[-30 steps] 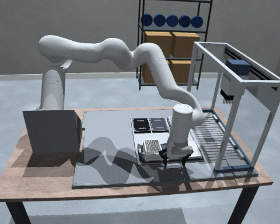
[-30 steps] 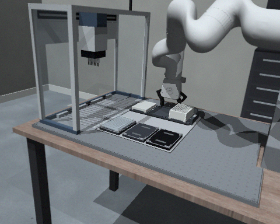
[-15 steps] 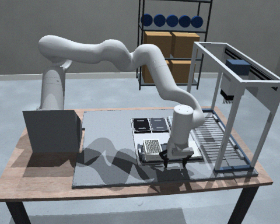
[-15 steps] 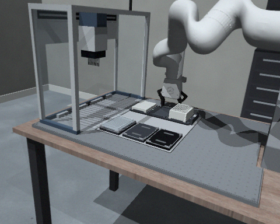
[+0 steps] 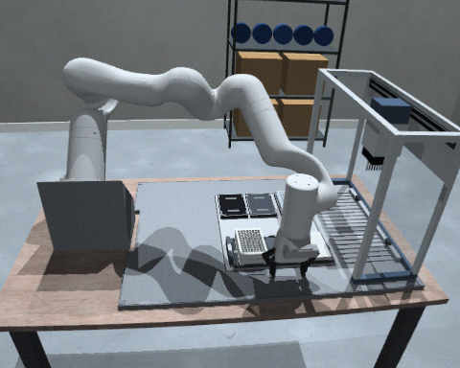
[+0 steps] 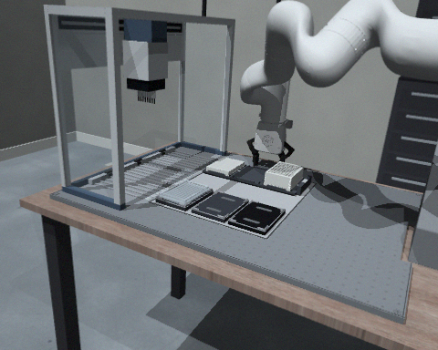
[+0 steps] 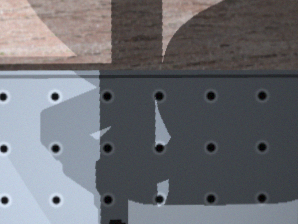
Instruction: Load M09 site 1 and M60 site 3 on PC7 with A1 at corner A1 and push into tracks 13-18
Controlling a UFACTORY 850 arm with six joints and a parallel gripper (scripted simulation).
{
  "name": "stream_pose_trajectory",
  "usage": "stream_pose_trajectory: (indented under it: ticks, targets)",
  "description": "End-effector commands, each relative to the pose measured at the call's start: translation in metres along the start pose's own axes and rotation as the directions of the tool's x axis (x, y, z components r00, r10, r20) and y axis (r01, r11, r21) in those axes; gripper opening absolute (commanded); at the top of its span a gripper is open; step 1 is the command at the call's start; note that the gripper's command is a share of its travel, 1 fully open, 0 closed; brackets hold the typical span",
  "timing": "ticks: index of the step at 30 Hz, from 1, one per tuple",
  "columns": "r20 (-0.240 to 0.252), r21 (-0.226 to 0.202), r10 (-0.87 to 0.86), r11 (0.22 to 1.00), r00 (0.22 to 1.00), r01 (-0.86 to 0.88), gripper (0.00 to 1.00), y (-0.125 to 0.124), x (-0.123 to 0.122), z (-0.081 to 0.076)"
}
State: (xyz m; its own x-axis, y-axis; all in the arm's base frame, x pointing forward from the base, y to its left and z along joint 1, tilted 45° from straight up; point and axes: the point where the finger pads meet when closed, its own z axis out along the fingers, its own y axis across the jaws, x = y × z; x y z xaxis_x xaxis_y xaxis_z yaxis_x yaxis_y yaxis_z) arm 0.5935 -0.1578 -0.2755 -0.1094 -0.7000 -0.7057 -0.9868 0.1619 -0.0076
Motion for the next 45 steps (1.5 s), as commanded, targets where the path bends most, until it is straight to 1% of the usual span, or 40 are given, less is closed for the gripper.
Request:
stream_pose_trajectory:
  ticks: [1, 30, 38, 45]
  targets:
    - [-0.001, 0.002, -0.001, 1.0, 1.0, 0.001, 1.0, -0.001, 0.002, -0.001]
    - [-0.001, 0.002, -0.001, 1.0, 1.0, 0.001, 1.0, -0.001, 0.02, -0.001]
    - [-0.001, 0.002, -0.001, 1.0, 1.0, 0.001, 1.0, -0.001, 0.021, -0.001]
    - [-0.001, 0.002, -0.001, 1.0, 1.0, 0.001, 1.0, -0.001, 0.021, -0.013]
